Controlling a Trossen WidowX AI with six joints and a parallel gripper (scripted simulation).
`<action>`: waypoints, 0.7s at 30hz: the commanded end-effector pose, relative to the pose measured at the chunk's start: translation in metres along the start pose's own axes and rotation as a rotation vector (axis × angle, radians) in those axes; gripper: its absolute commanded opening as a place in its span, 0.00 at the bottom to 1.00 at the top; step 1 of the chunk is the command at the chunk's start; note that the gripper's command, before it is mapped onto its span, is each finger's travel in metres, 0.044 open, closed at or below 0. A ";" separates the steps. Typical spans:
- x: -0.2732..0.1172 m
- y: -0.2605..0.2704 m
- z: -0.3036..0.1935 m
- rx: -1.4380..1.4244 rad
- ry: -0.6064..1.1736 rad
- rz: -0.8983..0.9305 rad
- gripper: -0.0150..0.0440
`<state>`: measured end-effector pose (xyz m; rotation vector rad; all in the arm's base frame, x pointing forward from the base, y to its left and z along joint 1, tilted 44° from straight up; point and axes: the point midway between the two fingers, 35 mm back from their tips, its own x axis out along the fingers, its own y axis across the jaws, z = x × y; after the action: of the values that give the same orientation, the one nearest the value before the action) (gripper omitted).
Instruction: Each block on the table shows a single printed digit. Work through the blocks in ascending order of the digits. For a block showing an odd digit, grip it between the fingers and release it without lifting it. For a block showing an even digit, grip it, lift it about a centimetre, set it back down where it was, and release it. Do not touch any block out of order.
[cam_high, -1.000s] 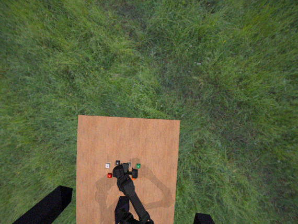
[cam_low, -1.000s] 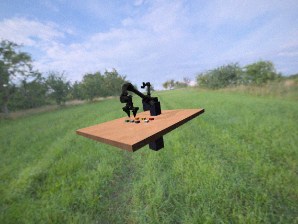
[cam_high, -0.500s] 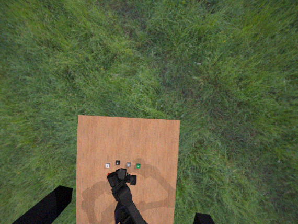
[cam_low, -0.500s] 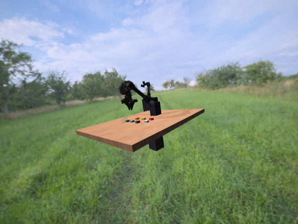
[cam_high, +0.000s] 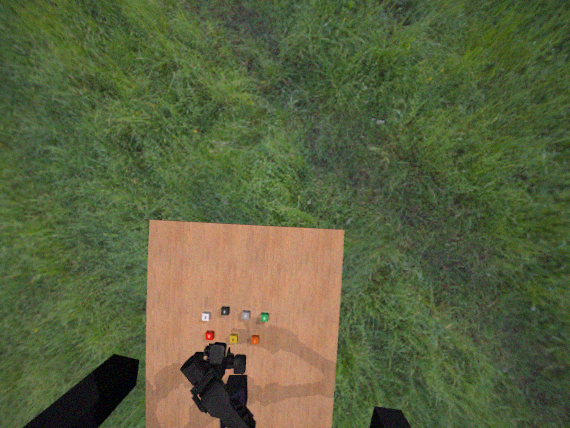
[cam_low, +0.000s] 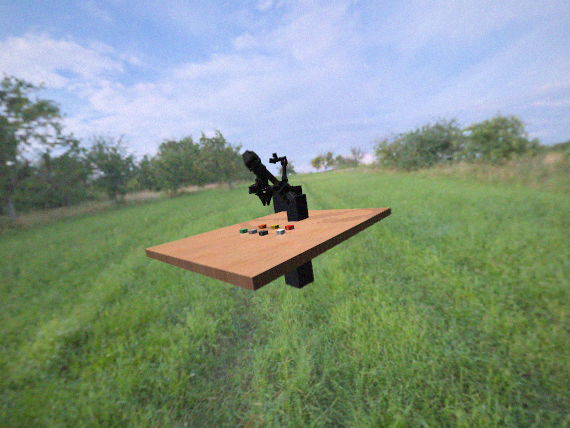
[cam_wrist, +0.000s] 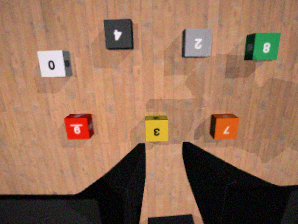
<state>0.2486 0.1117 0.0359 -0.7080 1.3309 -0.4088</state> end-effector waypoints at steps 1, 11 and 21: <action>0.007 0.011 -0.040 0.005 0.013 -0.010 0.46; 0.031 0.013 -0.038 0.005 0.012 -0.008 0.59; 0.088 0.009 -0.041 0.006 0.012 -0.014 0.93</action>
<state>0.2258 0.0587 -0.0330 -0.7003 1.3419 -0.4301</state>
